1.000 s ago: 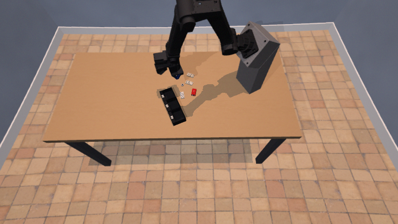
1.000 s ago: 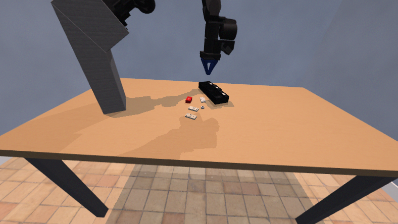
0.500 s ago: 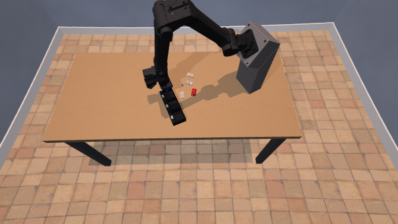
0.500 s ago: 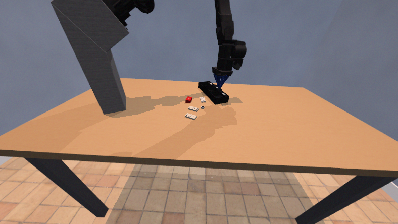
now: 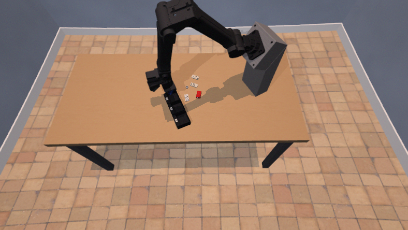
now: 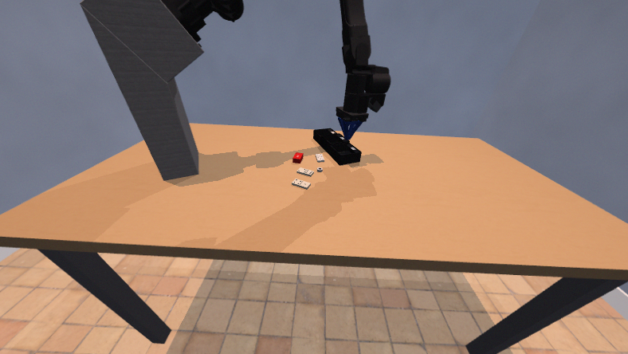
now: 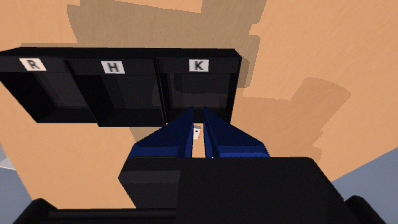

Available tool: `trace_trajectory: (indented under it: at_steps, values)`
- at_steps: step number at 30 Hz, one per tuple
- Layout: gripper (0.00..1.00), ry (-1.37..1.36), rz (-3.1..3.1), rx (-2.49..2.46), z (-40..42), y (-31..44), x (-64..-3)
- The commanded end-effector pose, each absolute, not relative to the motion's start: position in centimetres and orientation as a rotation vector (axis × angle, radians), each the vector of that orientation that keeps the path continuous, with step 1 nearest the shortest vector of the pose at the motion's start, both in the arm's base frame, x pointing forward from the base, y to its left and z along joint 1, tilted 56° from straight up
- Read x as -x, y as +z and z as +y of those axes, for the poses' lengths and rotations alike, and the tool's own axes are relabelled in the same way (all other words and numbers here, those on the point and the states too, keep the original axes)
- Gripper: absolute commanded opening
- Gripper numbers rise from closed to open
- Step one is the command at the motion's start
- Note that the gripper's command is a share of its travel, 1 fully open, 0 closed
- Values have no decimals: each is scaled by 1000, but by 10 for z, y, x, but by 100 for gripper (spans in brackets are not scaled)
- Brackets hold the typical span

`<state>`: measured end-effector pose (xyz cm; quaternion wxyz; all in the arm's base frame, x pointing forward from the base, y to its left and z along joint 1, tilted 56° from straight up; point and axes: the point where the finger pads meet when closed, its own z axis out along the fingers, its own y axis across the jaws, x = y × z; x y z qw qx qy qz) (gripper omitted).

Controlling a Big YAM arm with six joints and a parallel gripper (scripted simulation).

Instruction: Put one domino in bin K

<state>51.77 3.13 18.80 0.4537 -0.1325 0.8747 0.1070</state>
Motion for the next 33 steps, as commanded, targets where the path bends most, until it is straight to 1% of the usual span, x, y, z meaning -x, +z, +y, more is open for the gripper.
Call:
trace_trajectory:
  at_steps: [1, 3, 4, 6, 27, 33]
  values:
    - [9, 256, 2139, 321, 28, 198, -518]
    - [9, 249, 2128, 304, 22, 203, -515]
    - [9, 265, 2156, 308, 29, 185, -520]
    - [9, 267, 2138, 323, 37, 191, -530]
    - [9, 269, 2143, 322, 53, 159, -567]
    - [9, 255, 2121, 315, 46, 171, -565]
